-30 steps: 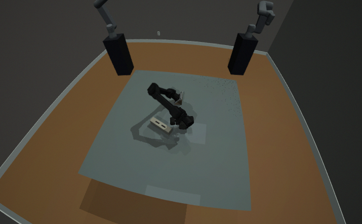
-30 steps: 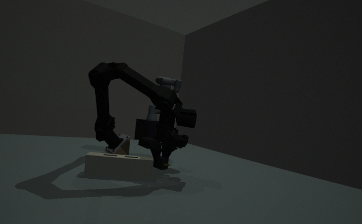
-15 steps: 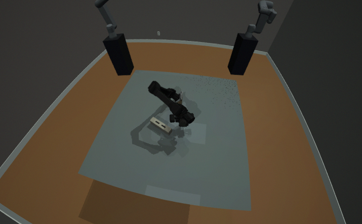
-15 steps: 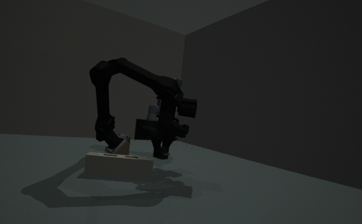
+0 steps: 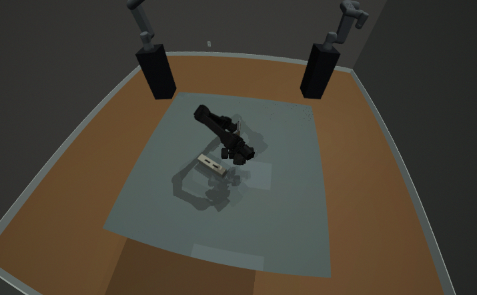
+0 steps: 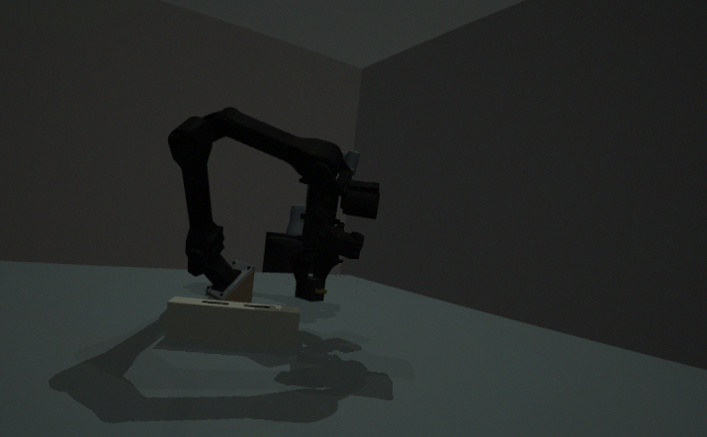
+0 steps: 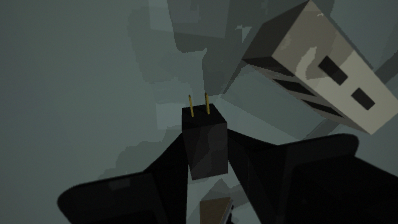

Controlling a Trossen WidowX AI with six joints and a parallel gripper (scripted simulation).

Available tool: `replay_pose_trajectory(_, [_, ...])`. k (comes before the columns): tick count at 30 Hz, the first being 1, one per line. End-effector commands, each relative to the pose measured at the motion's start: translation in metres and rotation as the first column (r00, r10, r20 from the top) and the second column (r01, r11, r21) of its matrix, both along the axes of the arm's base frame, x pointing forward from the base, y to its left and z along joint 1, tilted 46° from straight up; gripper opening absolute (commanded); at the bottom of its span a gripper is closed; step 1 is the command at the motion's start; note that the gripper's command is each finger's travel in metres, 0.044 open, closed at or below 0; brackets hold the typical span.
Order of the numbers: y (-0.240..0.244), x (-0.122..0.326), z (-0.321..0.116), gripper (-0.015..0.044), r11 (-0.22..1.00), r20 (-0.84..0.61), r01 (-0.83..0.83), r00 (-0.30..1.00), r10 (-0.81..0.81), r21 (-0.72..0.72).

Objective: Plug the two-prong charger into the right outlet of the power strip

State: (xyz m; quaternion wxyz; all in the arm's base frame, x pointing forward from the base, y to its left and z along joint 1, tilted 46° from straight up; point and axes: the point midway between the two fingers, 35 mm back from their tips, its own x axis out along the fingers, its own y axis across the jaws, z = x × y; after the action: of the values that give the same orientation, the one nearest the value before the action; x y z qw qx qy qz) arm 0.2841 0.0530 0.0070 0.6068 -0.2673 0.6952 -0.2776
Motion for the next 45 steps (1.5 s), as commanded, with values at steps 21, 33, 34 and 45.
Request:
replay_pose_trajectory(21, [-0.037,-0.019,0.025,0.0000,0.993,0.121,0.122,0.985,-0.122,0.005])
replay_pose_trajectory(33, [-0.054,-0.031,0.035,0.0000,0.984,0.179,0.180,0.968,-0.179,0.010])
replay_pose_trajectory(34, [-0.055,-0.032,0.036,0.0000,0.983,0.184,0.185,0.966,-0.183,0.011])
replay_pose_trajectory(45, [-0.070,-0.044,0.044,0.0000,0.971,0.236,0.237,0.943,-0.234,0.018])
